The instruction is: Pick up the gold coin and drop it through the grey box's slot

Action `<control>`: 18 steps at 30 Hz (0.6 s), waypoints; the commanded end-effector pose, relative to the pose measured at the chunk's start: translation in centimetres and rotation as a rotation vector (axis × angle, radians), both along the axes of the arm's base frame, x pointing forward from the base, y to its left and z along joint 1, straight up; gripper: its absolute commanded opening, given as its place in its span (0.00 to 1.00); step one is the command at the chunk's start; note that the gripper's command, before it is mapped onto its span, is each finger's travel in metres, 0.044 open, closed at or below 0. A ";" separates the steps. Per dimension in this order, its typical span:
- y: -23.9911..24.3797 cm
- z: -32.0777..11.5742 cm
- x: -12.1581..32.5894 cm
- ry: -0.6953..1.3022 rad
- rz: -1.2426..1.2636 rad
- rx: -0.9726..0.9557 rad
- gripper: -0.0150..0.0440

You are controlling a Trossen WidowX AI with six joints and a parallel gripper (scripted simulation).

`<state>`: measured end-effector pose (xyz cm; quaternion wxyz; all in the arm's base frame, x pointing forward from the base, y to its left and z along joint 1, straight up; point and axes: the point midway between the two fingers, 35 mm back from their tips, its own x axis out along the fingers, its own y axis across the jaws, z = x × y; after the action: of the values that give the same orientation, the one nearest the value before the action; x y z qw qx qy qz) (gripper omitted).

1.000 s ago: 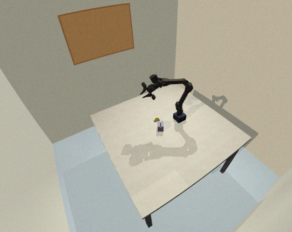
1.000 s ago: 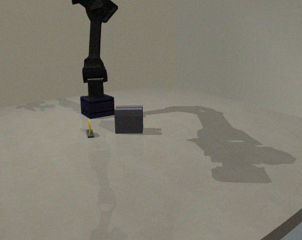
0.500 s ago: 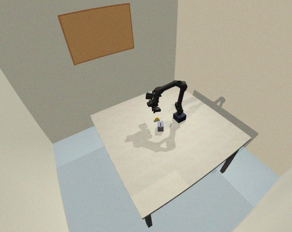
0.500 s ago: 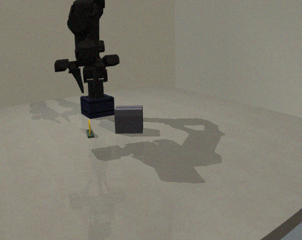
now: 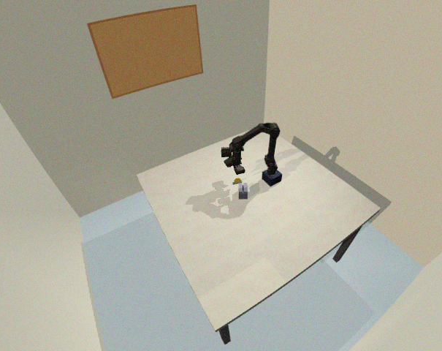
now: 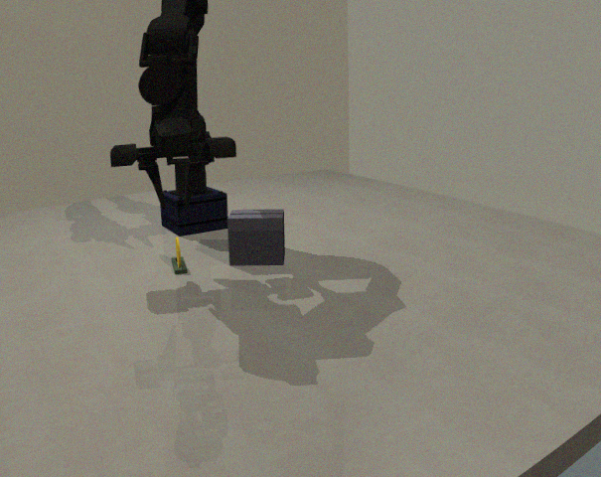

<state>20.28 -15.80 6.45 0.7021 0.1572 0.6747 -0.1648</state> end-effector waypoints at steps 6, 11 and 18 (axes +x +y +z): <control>0.2 -2.8 -0.4 0.022 -0.005 0.010 0.53; 0.2 -3.3 -0.4 0.022 -0.005 0.010 0.53; 0.1 -4.2 -0.3 0.022 -0.005 0.010 0.53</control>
<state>20.27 -15.80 3.05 0.6982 0.1589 0.6785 -0.1640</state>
